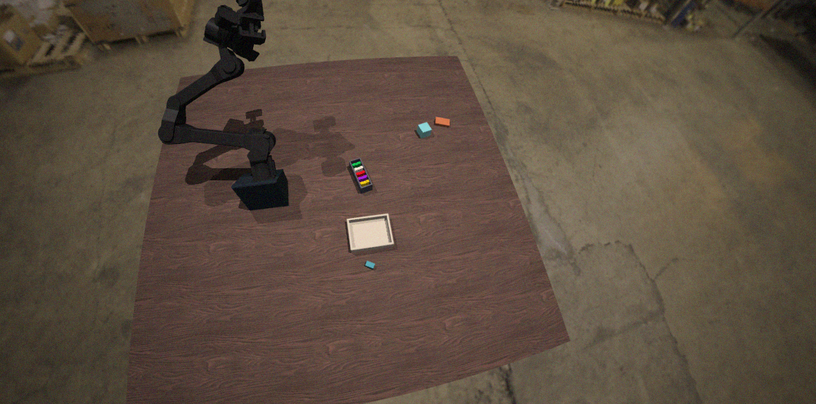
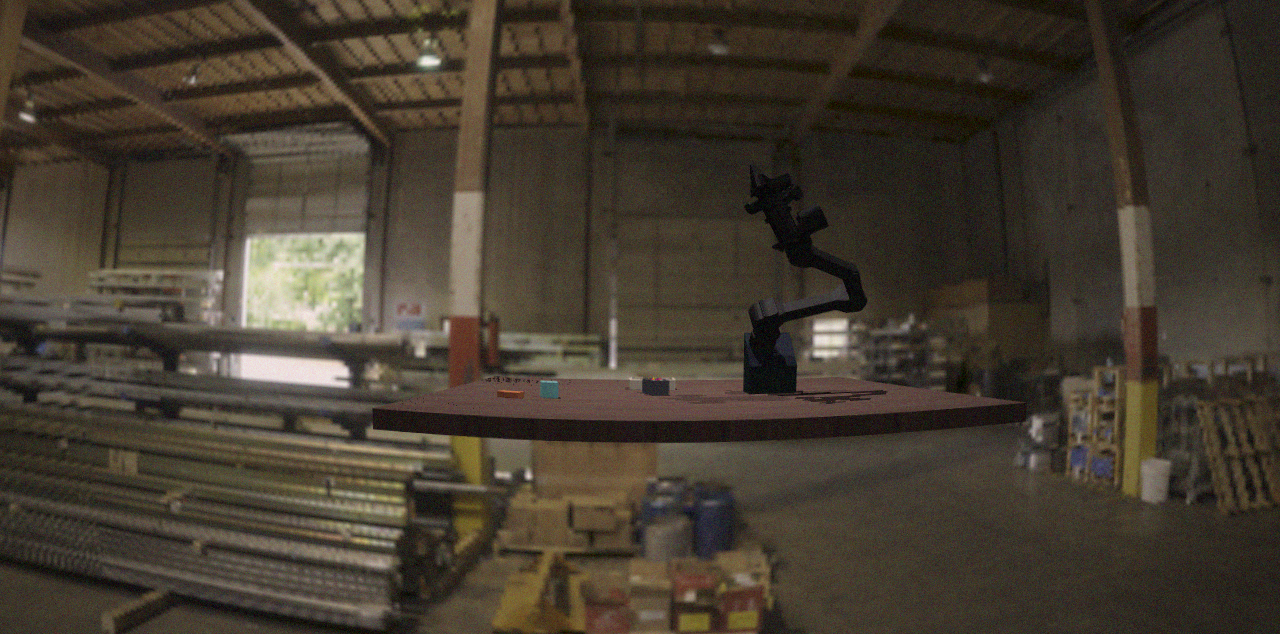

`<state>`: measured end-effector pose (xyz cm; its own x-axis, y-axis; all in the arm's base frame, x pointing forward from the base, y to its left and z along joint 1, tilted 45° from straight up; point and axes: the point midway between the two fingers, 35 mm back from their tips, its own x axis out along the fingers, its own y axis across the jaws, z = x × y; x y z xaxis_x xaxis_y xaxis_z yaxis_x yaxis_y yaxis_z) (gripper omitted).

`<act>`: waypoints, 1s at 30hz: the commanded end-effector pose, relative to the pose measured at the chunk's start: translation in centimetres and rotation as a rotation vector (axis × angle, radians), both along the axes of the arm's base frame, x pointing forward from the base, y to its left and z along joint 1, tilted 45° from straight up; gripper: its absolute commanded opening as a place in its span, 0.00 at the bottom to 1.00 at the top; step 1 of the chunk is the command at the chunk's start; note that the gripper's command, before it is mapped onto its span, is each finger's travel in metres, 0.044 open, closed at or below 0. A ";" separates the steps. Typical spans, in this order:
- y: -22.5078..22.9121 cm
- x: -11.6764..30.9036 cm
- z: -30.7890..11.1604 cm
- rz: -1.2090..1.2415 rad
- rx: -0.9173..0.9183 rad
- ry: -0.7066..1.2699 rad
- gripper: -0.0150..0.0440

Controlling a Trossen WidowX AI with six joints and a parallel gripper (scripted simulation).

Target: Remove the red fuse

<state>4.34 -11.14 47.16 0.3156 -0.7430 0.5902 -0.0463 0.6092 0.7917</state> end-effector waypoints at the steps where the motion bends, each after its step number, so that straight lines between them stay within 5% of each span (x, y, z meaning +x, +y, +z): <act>1: 0.0 0.3 0.0 0.000 -0.005 0.013 0.30; 3: 0.2 2.6 0.0 0.000 -0.044 0.115 0.37; 9: 1.1 12.8 -2.3 0.038 -0.215 0.572 0.37; 18: 2.0 25.3 -11.7 0.237 -0.439 1.209 0.37; 30: 5.1 31.2 -29.0 0.821 -0.592 1.791 0.37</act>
<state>35.22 -6.72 21.37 0.8481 -0.1189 -0.5163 0.1342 0.9909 -0.0078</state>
